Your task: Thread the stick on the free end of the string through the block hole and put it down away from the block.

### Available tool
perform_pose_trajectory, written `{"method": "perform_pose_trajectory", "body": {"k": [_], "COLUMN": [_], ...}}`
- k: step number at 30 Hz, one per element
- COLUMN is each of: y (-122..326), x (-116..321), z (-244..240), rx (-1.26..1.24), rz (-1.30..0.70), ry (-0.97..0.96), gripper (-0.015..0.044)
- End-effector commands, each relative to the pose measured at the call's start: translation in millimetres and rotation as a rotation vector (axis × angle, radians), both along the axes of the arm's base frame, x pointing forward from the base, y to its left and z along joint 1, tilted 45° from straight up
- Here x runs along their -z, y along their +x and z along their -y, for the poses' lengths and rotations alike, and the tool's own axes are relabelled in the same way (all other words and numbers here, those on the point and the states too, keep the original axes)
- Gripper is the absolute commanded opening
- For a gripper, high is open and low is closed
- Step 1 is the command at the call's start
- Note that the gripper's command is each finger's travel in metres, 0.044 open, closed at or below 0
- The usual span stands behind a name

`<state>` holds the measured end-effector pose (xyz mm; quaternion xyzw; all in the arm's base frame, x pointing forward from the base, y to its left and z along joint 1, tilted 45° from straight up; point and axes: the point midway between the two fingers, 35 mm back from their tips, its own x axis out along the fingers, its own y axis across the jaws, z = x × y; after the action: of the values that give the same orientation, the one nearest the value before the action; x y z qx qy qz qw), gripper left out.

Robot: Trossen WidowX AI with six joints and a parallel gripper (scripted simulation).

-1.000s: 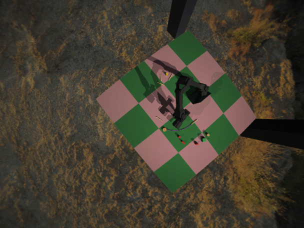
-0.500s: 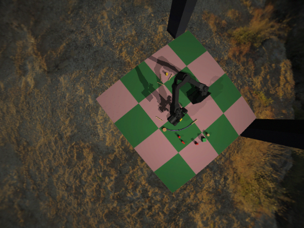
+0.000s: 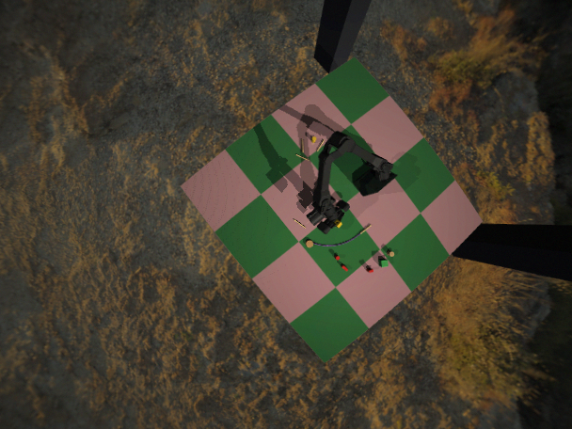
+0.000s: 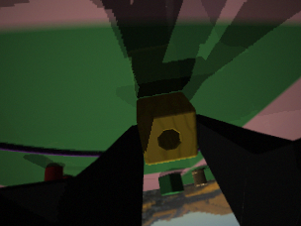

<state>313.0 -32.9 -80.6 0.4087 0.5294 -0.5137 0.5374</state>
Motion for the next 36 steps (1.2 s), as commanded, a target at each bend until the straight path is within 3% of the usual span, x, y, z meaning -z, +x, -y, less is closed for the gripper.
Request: {"method": "perform_pose_trajectory", "body": {"k": [1, 14, 23, 28, 36], "y": [1.4, 2.9, 3.3, 8.4, 8.3], "x": [-1.3, -3.6, -6.2, -64.7, -67.3], "z": [2.6, 14.4, 10.6, 0.9, 0.5], "rx": [0.002, 0.024, 0.016, 0.015, 0.015], "rz": [-0.005, -0.038, -0.03, -0.031, -0.031], "ry": [0.043, 0.254, 0.195, 0.202, 0.202], "gripper": [0.0, 0.0, 0.0236, 0.0236, 0.0236]}}
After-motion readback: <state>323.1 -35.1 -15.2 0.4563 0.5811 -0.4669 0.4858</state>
